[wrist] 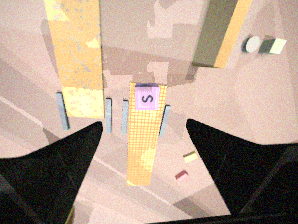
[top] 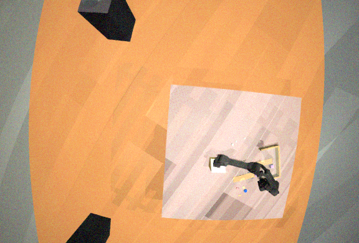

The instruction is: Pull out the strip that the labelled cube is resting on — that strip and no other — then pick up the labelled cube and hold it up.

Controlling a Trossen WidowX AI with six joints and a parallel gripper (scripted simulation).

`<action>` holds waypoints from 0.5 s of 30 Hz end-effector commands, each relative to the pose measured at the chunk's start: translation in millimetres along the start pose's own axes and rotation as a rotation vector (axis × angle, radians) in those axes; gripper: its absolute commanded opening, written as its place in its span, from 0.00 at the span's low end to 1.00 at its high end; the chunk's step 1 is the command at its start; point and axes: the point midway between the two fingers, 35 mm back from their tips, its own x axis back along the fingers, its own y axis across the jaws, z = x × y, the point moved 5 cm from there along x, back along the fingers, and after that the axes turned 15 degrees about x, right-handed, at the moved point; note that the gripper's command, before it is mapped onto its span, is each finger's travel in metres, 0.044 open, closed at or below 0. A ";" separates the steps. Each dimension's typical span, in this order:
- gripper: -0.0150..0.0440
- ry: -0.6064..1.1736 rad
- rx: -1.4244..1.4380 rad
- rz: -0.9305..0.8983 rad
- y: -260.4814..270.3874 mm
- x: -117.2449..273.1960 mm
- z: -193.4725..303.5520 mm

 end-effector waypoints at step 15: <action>0.68 -0.003 -0.010 -0.006 -8.5 -20.2 -14.5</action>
